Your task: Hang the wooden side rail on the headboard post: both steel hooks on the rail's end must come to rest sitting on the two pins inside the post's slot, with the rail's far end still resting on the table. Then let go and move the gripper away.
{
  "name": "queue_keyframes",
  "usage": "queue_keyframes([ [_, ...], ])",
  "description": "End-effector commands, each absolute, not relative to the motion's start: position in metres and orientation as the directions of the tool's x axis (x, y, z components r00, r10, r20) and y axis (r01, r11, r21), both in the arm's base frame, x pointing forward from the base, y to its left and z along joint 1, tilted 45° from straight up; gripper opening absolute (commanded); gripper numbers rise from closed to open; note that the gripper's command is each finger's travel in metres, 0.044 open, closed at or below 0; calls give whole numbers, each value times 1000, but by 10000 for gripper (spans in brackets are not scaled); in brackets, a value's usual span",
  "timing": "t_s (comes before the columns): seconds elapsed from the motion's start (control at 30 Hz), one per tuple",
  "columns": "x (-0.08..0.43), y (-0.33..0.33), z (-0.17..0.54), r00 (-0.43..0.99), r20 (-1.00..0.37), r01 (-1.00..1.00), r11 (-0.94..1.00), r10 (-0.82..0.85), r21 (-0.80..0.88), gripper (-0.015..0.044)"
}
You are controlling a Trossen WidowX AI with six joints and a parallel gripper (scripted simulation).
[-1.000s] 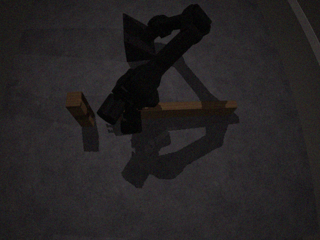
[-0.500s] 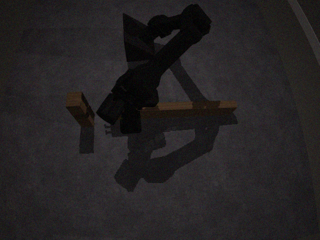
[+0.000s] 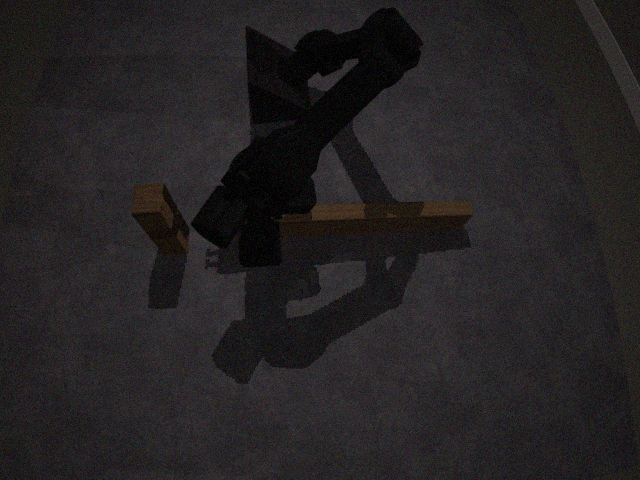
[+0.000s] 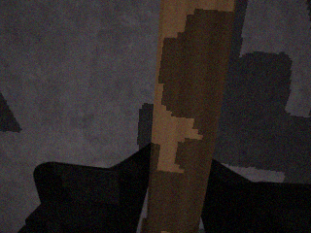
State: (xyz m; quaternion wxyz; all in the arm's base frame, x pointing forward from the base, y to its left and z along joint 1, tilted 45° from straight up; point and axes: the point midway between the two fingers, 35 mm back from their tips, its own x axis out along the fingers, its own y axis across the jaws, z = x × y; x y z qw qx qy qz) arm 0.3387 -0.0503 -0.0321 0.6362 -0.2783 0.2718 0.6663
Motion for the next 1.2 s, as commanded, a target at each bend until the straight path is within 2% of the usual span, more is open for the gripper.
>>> queue_keyframes([
  [0.0, 338, -55, -33, -30, -721, -999, -40, 692, 3, 0],
  [1.17, 340, -58, -33, -29, -722, -999, -40, 692, 3, 0],
])
